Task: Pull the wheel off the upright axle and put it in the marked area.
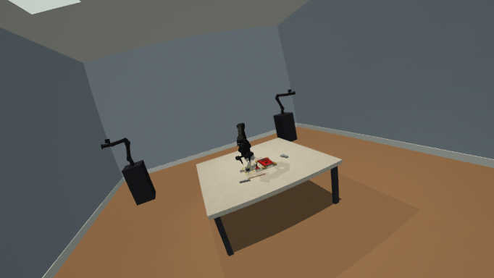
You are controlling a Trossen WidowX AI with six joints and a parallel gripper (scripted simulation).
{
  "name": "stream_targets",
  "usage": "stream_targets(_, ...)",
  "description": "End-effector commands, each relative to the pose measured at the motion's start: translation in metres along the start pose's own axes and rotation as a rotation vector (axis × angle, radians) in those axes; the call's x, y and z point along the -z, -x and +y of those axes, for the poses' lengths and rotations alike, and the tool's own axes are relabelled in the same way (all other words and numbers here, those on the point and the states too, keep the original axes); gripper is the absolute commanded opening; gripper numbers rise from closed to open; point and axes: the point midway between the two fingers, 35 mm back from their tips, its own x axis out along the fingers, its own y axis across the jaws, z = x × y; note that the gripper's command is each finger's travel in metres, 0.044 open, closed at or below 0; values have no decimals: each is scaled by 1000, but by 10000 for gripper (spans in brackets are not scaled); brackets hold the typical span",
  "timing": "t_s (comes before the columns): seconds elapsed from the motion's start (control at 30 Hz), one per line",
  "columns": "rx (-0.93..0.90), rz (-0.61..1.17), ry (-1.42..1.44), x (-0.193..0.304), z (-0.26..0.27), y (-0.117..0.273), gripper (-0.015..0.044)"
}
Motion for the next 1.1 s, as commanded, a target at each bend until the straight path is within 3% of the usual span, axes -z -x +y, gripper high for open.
stream_targets(0.0, -3, 12, 1, 29, 13, 18, 440)
stream_targets(0.2, -6, 21, 2, 71, 31, 39, 440)
stream_targets(1.07, -6, 21, 2, 71, 31, 39, 440)
